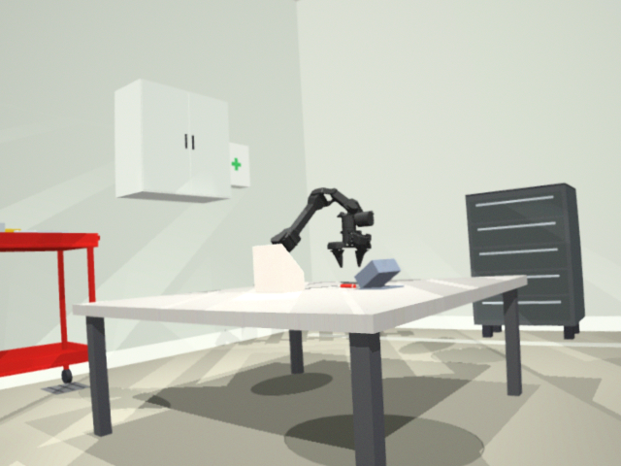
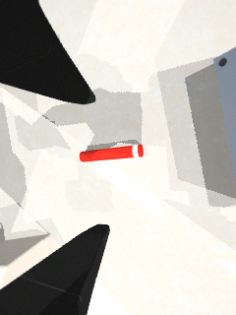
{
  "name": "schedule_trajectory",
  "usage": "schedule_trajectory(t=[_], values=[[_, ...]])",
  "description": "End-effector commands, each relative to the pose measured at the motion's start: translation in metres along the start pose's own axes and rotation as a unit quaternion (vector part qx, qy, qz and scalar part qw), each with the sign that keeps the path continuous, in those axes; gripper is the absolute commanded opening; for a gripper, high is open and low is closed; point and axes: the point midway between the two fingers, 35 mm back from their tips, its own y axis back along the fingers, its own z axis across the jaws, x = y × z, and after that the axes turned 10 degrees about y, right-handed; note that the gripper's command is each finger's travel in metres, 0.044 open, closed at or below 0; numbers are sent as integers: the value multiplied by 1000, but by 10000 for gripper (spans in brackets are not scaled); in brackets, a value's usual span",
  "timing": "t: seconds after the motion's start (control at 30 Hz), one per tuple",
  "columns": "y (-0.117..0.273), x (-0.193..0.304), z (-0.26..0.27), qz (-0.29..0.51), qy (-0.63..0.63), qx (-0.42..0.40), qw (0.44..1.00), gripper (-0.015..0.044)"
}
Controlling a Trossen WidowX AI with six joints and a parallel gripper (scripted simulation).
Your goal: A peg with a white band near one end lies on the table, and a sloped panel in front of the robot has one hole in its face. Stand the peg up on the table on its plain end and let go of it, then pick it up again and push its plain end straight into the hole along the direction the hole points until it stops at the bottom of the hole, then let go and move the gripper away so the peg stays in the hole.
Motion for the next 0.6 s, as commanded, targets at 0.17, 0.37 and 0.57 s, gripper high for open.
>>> schedule_trajectory(t=[0.17,0.37,0.57], values=[[-6,-4,0,0,5,-17,1000,440],[-15,-5,1,0,5,-17,1000,440],[-25,-5,1,0,4,-16,1000,440]])
